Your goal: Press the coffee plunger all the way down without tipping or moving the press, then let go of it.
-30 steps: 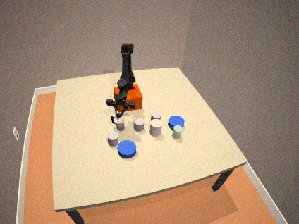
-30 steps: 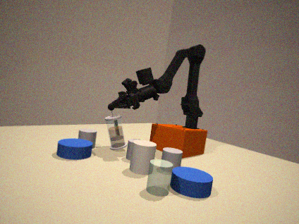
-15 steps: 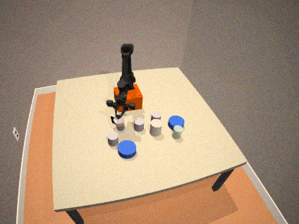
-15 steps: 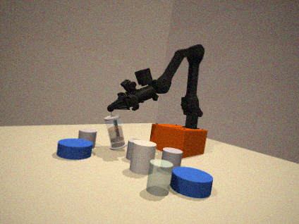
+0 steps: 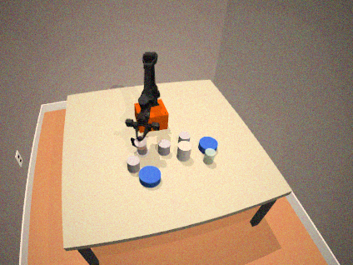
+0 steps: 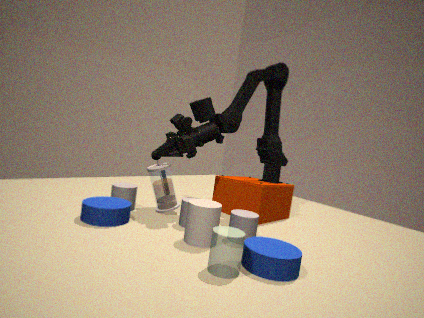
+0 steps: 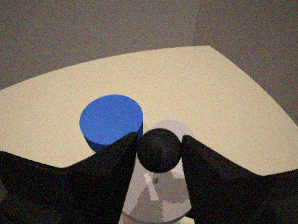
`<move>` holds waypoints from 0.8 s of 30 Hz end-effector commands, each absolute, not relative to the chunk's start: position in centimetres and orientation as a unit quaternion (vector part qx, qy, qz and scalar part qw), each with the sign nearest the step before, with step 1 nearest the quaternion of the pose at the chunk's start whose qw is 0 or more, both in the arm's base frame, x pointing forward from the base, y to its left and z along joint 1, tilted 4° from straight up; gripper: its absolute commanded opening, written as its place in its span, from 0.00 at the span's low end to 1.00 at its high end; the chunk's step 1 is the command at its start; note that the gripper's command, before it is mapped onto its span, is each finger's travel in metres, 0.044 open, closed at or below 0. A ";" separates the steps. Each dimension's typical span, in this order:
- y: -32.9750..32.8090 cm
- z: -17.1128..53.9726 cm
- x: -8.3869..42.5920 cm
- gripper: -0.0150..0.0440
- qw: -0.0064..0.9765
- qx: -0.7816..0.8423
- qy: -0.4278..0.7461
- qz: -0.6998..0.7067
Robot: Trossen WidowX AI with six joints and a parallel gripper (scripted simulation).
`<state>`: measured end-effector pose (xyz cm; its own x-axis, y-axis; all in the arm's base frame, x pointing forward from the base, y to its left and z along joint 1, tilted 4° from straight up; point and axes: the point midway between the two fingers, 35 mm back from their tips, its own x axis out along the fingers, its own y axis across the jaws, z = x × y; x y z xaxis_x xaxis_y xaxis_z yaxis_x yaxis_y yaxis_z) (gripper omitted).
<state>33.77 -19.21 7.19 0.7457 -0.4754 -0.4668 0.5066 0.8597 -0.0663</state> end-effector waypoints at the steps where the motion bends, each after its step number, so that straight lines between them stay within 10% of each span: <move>1: -19.2 6.3 33.6 0.44 0.930 0.032 0.256 -0.261; 24: -19.4 6.4 34.0 0.44 0.930 0.032 0.256 -0.261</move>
